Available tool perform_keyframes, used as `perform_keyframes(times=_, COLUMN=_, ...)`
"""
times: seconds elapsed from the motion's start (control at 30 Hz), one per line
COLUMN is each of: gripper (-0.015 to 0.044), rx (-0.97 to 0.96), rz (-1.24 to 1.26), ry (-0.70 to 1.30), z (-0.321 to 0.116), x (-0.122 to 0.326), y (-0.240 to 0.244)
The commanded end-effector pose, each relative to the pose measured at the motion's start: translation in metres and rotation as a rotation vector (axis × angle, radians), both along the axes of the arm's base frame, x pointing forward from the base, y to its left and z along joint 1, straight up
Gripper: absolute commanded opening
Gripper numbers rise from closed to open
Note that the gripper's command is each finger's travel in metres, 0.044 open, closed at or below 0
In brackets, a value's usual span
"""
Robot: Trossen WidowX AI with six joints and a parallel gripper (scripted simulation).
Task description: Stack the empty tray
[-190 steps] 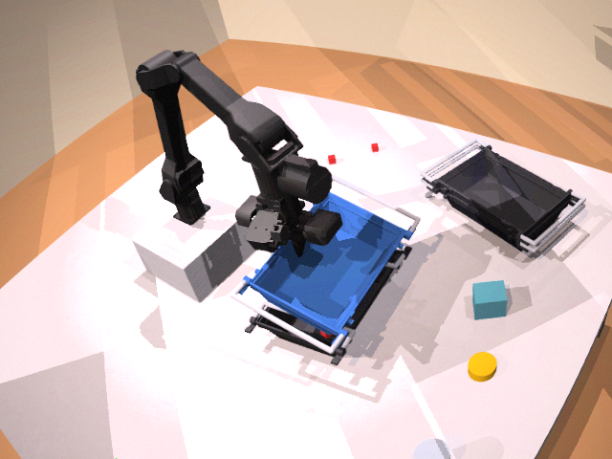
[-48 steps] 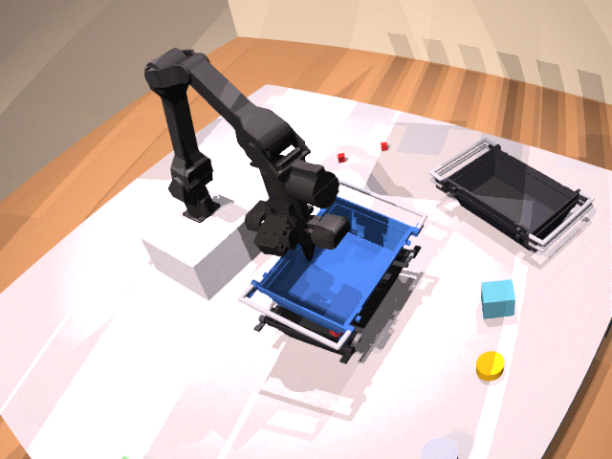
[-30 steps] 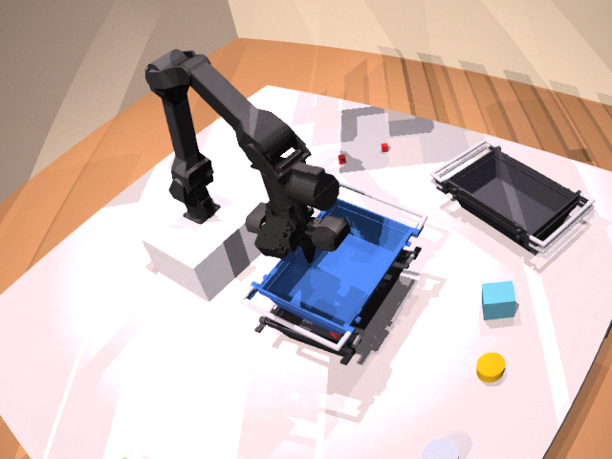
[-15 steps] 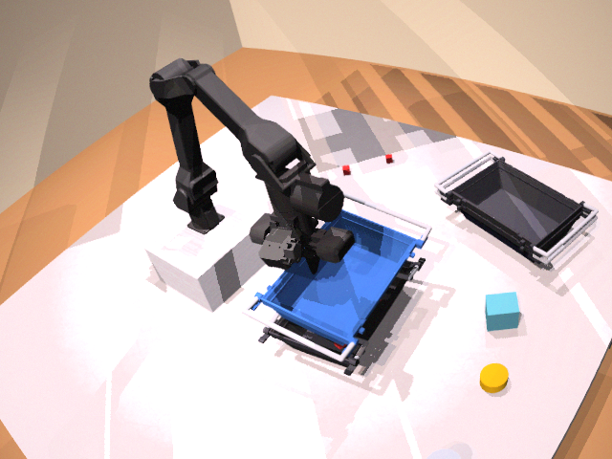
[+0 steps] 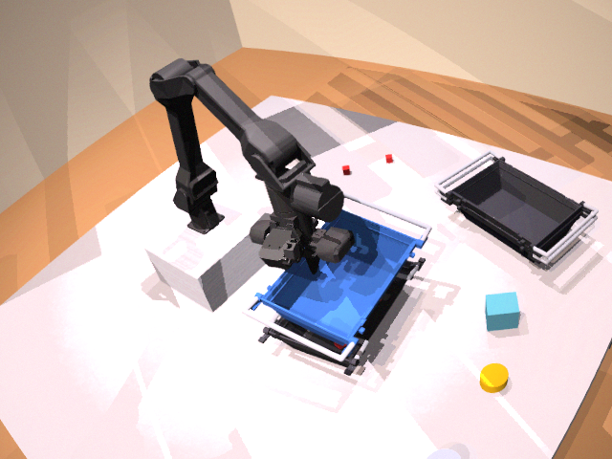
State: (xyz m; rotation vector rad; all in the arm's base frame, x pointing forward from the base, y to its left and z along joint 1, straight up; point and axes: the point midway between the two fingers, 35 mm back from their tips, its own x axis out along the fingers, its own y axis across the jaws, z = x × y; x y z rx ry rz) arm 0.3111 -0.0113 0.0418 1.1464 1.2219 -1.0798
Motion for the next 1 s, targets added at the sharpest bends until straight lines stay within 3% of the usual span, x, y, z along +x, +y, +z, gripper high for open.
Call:
perform_keyframes(times=0.0, gripper=0.0, rx=-0.006, rz=0.004, ry=0.029, z=-0.006, x=-0.007, y=-0.001)
perform_keyframes(times=0.97, gripper=0.0, rx=-0.006, rz=0.004, ry=0.029, z=-0.014, x=-0.009, y=-0.001)
